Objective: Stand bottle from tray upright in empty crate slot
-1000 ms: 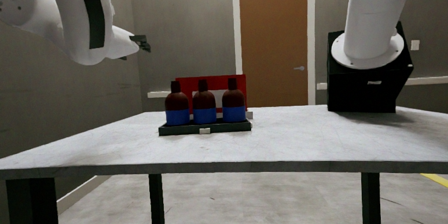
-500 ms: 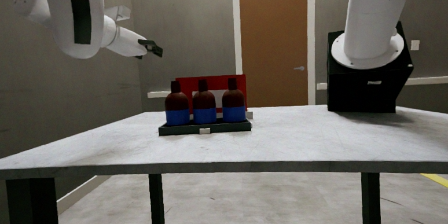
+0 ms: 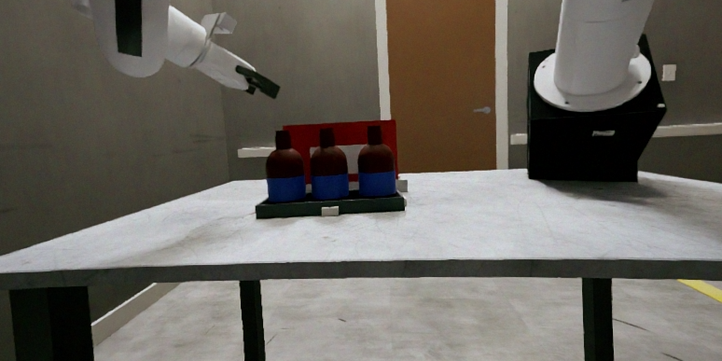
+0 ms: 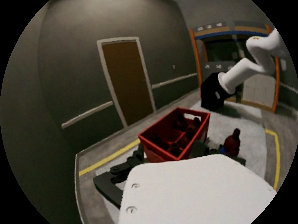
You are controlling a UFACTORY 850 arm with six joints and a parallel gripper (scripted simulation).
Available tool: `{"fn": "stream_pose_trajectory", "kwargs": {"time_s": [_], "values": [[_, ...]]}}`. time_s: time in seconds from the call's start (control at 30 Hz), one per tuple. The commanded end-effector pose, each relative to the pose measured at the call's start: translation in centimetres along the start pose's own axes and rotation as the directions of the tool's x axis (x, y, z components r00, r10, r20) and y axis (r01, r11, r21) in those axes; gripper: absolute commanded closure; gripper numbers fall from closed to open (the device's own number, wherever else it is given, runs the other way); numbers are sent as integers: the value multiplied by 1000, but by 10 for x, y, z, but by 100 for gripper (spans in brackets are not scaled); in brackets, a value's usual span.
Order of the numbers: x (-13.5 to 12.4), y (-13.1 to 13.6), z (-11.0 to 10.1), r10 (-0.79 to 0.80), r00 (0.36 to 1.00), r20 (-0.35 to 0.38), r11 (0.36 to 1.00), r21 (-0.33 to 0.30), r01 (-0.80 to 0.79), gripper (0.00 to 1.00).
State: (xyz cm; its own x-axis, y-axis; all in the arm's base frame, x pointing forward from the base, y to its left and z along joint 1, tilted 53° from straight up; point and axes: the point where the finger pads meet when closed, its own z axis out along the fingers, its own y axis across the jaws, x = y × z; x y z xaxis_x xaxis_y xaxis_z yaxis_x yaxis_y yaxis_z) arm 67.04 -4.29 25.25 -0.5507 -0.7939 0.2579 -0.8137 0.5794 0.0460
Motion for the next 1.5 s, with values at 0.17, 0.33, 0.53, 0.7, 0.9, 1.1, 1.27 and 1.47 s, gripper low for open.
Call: {"fn": "stream_pose_trajectory", "kwargs": {"time_s": [0.17,0.33,0.53,0.7,0.9,1.1,1.27,1.47], "values": [[14,5,34,218,971,95,963,-182,-198,0],[20,8,49,320,939,123,922,-269,-279,0],[26,10,65,421,896,141,866,-355,-351,0],[32,13,79,514,845,148,800,-437,-410,0],[40,16,99,629,764,143,696,-541,-471,0],[46,19,115,711,691,128,603,-618,-505,0],[52,22,131,788,608,101,495,-691,-527,0],[60,25,150,860,508,58,366,-763,-532,0]]}}
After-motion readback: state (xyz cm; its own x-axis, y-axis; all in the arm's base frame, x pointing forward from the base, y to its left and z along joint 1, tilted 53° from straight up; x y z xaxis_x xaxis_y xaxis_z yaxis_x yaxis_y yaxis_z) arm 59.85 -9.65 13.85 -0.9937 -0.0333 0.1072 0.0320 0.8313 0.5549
